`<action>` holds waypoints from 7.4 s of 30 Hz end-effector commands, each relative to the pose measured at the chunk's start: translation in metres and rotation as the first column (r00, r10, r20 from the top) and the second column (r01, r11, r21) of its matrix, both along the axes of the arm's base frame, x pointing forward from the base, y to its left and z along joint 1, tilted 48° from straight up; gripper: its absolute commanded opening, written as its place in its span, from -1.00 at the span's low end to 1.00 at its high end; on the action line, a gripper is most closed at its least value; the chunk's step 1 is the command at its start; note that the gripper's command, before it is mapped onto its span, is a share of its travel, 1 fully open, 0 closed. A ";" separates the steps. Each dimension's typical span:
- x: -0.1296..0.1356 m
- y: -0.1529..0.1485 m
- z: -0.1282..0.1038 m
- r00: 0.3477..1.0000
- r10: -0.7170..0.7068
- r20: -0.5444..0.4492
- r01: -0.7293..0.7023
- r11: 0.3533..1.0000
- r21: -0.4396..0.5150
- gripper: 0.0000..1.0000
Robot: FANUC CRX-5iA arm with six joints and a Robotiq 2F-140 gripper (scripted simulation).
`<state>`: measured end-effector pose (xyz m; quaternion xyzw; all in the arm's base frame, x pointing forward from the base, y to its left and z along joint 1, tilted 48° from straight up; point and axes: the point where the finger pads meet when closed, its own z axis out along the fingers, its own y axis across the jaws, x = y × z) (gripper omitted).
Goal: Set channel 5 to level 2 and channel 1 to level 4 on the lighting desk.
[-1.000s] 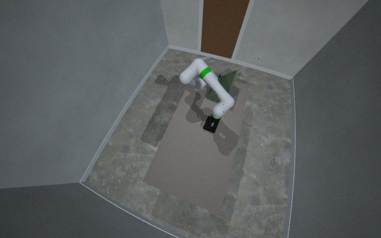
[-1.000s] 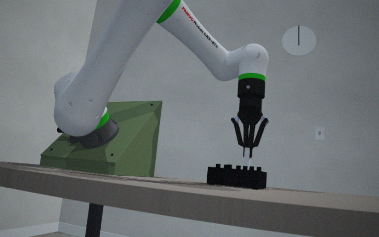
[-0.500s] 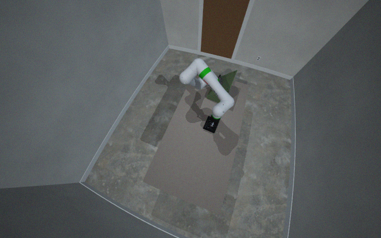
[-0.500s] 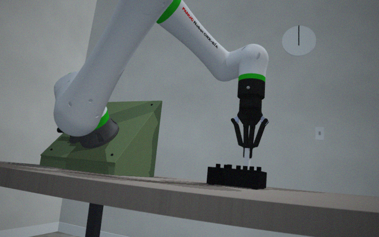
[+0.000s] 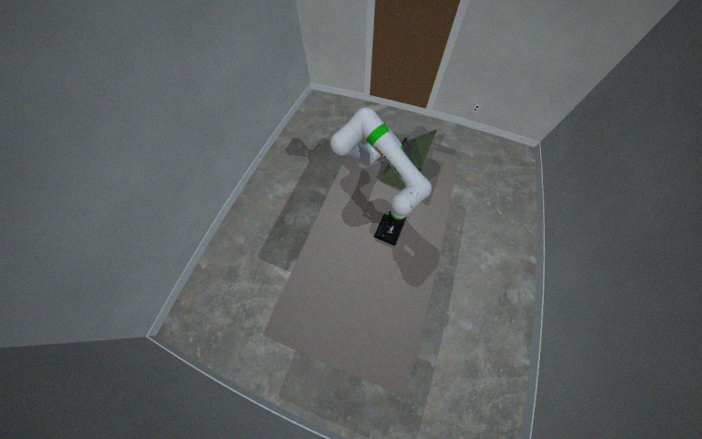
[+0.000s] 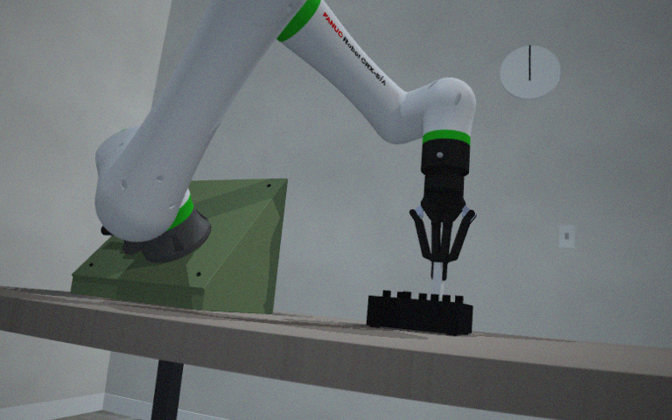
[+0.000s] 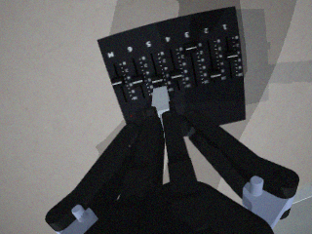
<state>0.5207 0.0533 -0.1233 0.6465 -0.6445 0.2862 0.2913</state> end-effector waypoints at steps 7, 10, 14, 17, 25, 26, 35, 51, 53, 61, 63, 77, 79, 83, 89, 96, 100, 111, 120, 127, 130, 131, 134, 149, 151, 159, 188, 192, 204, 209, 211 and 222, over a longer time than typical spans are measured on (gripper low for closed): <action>0.000 -0.001 0.002 1.000 0.000 0.000 0.000 1.000 0.000 -1.00; 0.000 -0.002 0.002 1.000 0.000 0.000 0.000 1.000 0.000 -1.00; 0.000 -0.003 0.004 1.000 0.000 0.000 0.000 1.000 0.000 -1.00; 0.000 -0.004 0.005 1.000 0.000 0.000 0.000 1.000 0.000 -1.00; 0.000 -0.007 0.008 1.000 0.000 0.000 0.000 1.000 0.000 -1.00; 0.000 -0.007 0.008 1.000 0.000 0.000 0.000 1.000 0.000 -1.00; 0.000 -0.011 0.012 1.000 0.000 0.000 0.000 1.000 0.000 -1.00; 0.000 -0.014 0.016 1.000 0.000 0.000 0.000 1.000 0.000 -1.00; 0.000 -0.014 0.016 1.000 0.000 0.000 0.000 1.000 0.000 -1.00; 0.000 -0.015 0.017 1.000 0.000 0.000 0.000 1.000 0.000 -1.00; 0.000 -0.015 0.017 1.000 0.000 0.000 0.000 1.000 0.000 -1.00; 0.000 -0.015 0.017 1.000 0.000 0.000 0.000 1.000 0.000 -1.00; 0.000 -0.015 0.017 1.000 0.000 0.000 0.000 1.000 0.000 -1.00; 0.000 -0.015 0.017 1.000 0.000 0.000 0.000 1.000 0.000 -1.00; 0.000 -0.014 0.016 1.000 0.000 0.000 0.000 1.000 0.000 -1.00; 0.000 -0.011 0.013 1.000 0.000 0.000 0.000 1.000 0.000 -1.00; 0.000 -0.011 0.013 1.000 0.000 0.000 0.000 1.000 0.000 -1.00; 0.000 -0.003 0.020 1.000 0.000 0.000 0.000 1.000 0.000 -1.00; 0.000 0.016 0.037 1.000 0.000 0.000 0.000 1.000 0.000 -1.00; 0.000 0.019 0.039 1.000 0.000 0.000 0.000 1.000 0.000 -1.00; 0.000 0.019 0.039 1.000 0.000 0.000 0.000 1.000 0.000 -1.00; 0.000 0.019 0.039 1.000 0.000 0.000 0.000 1.000 0.000 -1.00; 0.000 0.019 0.039 1.000 0.000 0.000 0.000 1.000 0.000 -1.00; 0.000 0.030 0.049 1.000 0.000 0.000 0.000 1.000 0.000 1.00; 0.001 0.035 0.054 1.000 0.000 0.000 0.000 1.000 0.000 1.00; 0.001 0.053 0.070 1.000 0.000 0.000 0.000 1.000 0.000 1.00; 0.001 0.067 0.083 1.000 0.000 0.000 0.000 1.000 0.000 1.00; 0.001 0.067 0.083 1.000 0.000 0.000 0.000 1.000 0.000 1.00; 0.001 0.067 0.083 1.000 0.000 0.000 0.000 1.000 0.000 1.00; 0.001 0.067 0.083 1.000 0.000 0.000 0.000 1.000 0.000 1.00; 0.001 0.067 0.083 1.000 0.000 0.000 0.000 1.000 0.000 1.00; 0.001 0.067 0.083 1.000 0.000 0.000 0.000 1.000 0.000 1.00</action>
